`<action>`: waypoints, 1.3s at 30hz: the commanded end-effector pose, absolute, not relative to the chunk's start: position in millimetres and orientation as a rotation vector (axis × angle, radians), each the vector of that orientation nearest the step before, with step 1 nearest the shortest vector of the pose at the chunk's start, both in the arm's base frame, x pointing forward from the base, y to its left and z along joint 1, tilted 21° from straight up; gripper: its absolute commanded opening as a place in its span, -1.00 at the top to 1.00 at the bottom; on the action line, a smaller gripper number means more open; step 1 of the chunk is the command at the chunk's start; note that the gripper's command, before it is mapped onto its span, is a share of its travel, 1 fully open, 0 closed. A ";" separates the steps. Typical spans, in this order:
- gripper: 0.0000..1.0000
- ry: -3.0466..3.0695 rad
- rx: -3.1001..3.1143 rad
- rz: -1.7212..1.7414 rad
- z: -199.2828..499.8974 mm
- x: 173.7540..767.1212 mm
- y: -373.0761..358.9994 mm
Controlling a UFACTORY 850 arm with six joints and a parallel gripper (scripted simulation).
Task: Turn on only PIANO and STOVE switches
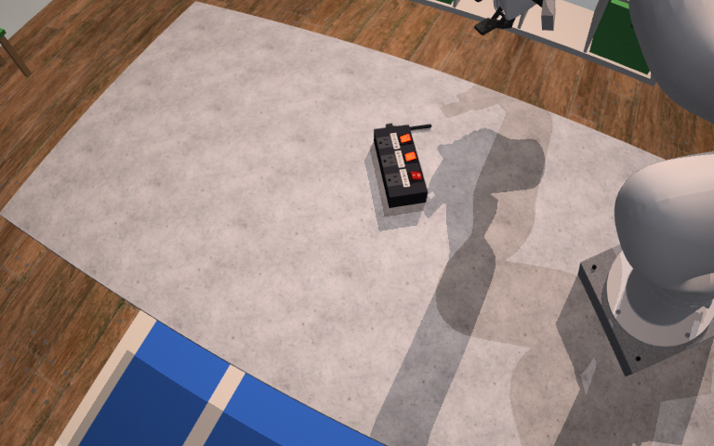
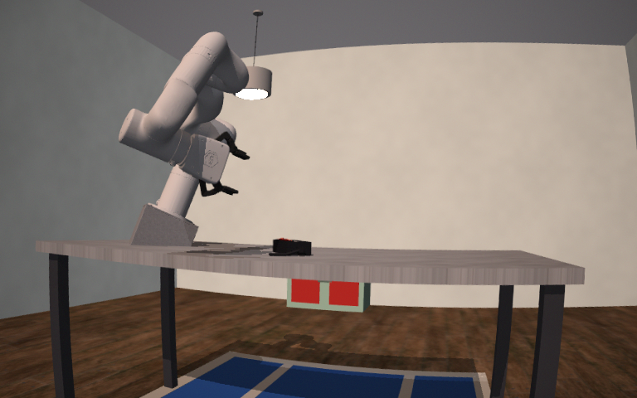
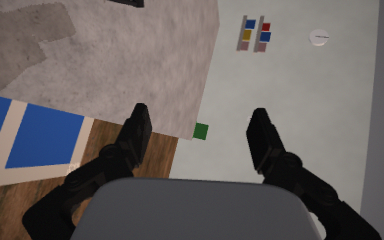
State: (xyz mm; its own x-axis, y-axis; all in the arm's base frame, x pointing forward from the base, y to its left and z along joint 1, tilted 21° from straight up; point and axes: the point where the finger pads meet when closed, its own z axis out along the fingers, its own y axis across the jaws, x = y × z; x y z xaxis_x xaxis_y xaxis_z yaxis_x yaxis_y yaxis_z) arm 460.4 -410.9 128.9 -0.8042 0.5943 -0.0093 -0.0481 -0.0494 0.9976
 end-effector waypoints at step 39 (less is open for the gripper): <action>-1.00 1.389 2.765 1.582 103.0 505.6 -120.4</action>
